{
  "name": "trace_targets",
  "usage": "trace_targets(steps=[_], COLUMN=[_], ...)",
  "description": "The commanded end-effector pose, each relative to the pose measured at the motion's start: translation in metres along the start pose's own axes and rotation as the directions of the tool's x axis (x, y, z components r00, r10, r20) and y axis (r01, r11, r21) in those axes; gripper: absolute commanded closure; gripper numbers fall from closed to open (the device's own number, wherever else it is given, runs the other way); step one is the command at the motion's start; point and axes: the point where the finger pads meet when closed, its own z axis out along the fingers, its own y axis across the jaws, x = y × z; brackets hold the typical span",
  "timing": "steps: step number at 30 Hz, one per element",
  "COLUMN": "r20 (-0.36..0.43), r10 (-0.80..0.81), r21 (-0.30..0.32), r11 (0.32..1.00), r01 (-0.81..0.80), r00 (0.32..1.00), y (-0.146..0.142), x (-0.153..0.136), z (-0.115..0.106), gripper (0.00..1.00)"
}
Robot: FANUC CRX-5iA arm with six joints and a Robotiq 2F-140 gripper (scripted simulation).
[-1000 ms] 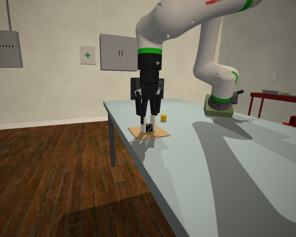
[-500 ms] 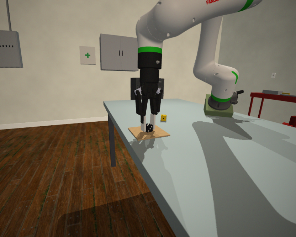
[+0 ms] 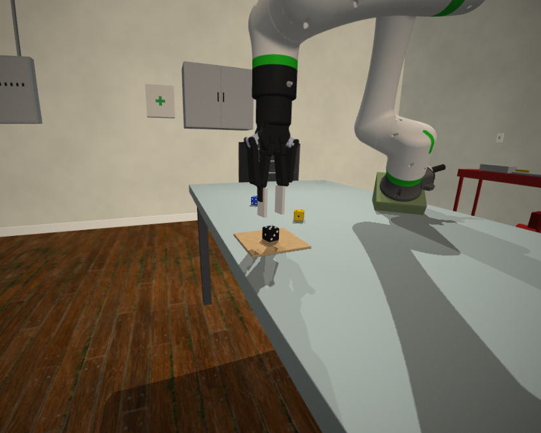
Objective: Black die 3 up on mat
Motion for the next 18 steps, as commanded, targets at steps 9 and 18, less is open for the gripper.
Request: trace_targets(steps=[9,18], r20=[-0.001,-0.001], r10=[0.000,0.000], r21=[0.000,0.000], r11=[1.000,1.000], r01=[0.000,0.000], r00=[1.000,1.000], y=[0.000,0.000], x=[0.000,0.000], z=[-0.032,-0.032], gripper=[0.65,0.00])
